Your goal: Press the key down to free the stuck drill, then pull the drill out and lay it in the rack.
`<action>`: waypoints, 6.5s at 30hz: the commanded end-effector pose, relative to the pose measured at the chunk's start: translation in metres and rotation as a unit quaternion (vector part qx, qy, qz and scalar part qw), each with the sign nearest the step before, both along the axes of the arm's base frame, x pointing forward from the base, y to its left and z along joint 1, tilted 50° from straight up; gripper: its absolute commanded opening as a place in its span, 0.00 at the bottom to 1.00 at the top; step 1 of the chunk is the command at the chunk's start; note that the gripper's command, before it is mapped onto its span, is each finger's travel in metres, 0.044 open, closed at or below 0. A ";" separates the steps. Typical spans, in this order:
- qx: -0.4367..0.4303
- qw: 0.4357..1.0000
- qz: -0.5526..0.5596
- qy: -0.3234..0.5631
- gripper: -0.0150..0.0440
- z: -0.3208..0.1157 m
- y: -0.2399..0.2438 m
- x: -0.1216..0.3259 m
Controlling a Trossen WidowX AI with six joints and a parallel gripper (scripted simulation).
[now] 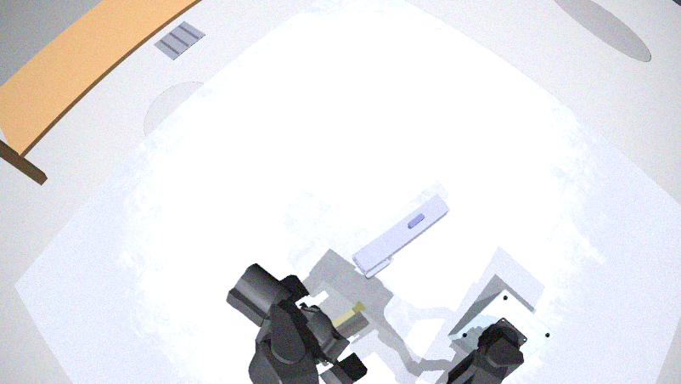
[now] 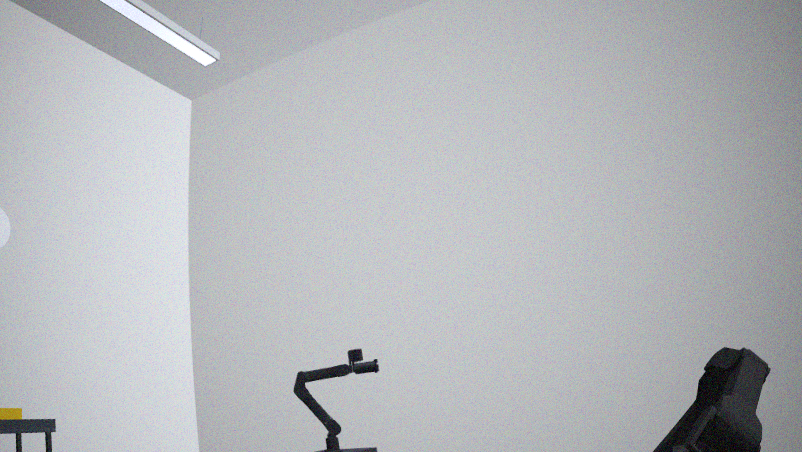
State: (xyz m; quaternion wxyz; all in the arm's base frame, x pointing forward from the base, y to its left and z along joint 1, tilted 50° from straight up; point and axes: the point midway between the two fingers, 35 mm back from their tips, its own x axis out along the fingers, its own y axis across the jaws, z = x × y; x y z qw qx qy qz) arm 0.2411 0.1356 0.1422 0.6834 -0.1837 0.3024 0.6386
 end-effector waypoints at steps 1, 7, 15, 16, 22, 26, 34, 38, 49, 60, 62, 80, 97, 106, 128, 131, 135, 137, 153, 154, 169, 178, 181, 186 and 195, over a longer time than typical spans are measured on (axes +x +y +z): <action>0.000 1.000 -0.002 0.006 0.25 -0.001 0.001 -0.008; 0.000 1.000 -0.002 0.006 0.25 -0.003 0.004 -0.010; 0.000 1.000 -0.002 0.006 0.25 -0.011 0.015 -0.009; 0.000 1.000 -0.002 0.006 0.25 -0.012 0.016 -0.009; 0.000 1.000 -0.002 0.006 0.25 -0.019 0.021 -0.011; 0.000 1.000 -0.002 0.006 0.25 -0.019 0.022 -0.010; 0.001 1.000 -0.002 0.006 0.25 -0.023 0.030 -0.009; 0.001 1.000 -0.002 0.006 0.25 -0.026 0.035 -0.009; 0.001 1.000 -0.002 0.006 0.25 -0.034 0.043 -0.010; 0.001 1.000 -0.002 0.006 0.25 -0.039 0.043 -0.011; 0.001 1.000 -0.002 0.006 0.25 -0.039 0.043 -0.012; 0.001 1.000 -0.002 0.006 0.25 -0.040 0.041 -0.013; 0.001 1.000 -0.002 0.006 0.25 -0.039 0.040 -0.012; 0.001 1.000 -0.002 0.006 0.25 -0.039 0.040 -0.012; 0.001 1.000 -0.002 0.006 0.25 -0.039 0.040 -0.012; 0.001 1.000 -0.002 0.006 0.25 -0.039 0.040 -0.012; 0.001 1.000 -0.002 0.006 0.25 -0.039 0.040 -0.012; 0.001 1.000 -0.002 0.006 0.25 -0.039 0.040 -0.012; 0.001 1.000 -0.002 0.006 0.25 -0.039 0.040 -0.012; 0.001 1.000 -0.002 0.006 0.25 -0.039 0.040 -0.012; 0.001 1.000 -0.002 0.006 0.25 -0.039 0.040 -0.012; 0.001 1.000 -0.002 0.006 0.25 -0.039 0.040 -0.012; 0.001 1.000 -0.002 0.006 0.25 -0.039 0.040 -0.012; 0.001 1.000 -0.002 0.006 0.25 -0.039 0.040 -0.012; 0.001 1.000 -0.002 0.006 0.25 -0.039 0.040 -0.012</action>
